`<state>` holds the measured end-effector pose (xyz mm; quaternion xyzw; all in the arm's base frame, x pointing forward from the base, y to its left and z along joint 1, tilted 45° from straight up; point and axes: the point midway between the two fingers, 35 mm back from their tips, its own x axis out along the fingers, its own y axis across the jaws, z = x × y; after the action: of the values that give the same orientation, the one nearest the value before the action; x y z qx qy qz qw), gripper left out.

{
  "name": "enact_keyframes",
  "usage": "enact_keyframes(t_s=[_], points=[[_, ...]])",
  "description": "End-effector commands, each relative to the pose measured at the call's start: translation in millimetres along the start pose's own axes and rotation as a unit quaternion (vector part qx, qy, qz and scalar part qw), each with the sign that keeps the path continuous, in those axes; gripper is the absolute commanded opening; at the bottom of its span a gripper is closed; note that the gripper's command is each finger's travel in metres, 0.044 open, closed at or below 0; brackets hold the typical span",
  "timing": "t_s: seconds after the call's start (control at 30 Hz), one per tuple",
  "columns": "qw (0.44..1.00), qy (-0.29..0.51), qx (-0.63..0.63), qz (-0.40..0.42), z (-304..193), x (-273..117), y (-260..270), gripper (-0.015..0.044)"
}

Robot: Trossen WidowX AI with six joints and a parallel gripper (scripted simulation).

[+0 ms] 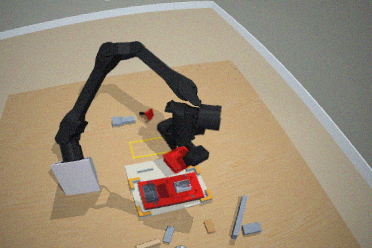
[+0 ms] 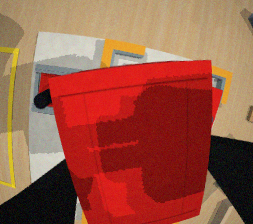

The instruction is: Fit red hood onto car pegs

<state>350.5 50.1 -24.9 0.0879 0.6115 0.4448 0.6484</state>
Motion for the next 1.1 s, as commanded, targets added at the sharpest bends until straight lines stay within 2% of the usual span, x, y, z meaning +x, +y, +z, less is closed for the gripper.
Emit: enact_keyframes(t_s=[0.0,0.27,0.53,0.83,1.07], points=[[0.998,0.000,0.069,0.000,-9.2,-0.3,-19.9,0.0000],[0.985,-0.001,0.175,0.004,-27.2,1.2,-49.2,0.0000],[0.984,-0.001,0.177,0.004,-29.2,4.1,-52.0,0.0000],[0.984,-0.001,0.177,0.005,-30.7,48.2,-51.7,0.0000],[0.984,-0.001,0.177,0.005,-30.7,51.6,-51.6,0.0000]])
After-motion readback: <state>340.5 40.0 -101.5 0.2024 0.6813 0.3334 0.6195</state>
